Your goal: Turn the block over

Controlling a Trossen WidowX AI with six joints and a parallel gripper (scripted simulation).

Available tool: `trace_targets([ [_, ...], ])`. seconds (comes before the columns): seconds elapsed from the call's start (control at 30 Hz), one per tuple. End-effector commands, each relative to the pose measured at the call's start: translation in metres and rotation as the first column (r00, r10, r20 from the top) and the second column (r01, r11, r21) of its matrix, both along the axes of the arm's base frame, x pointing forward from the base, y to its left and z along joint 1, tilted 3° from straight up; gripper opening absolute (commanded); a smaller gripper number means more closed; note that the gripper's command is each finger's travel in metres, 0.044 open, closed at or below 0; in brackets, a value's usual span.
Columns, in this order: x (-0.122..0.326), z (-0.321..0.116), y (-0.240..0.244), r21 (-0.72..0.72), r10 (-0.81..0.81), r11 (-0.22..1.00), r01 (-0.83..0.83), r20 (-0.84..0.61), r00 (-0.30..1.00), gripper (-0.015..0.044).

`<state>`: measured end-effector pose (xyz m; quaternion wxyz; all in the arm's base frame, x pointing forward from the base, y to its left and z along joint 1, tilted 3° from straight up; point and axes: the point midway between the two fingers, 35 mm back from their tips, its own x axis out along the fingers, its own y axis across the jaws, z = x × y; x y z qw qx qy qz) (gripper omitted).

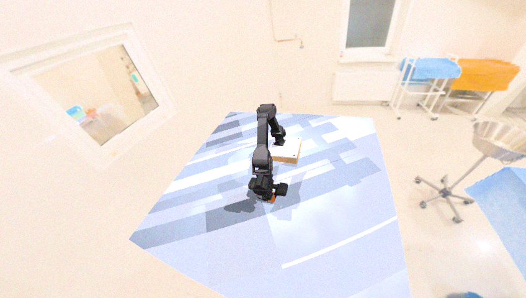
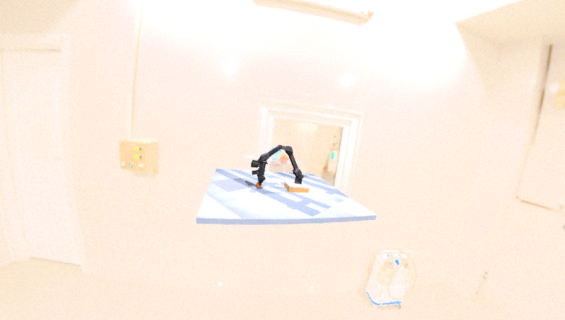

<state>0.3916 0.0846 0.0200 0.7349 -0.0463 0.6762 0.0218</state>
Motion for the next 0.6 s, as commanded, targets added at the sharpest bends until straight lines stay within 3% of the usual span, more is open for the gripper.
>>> trace_targets([
  [0.0, 0.0007, -0.0001, -0.0001, 0.001, 0.006, 1.000, -0.006, 0.049, 0.999, 0.0000],
  [0.57, -0.0003, -0.0047, 0.0001, 0.021, 0.013, 1.000, -0.020, 0.291, 0.957, 0.0000],
])
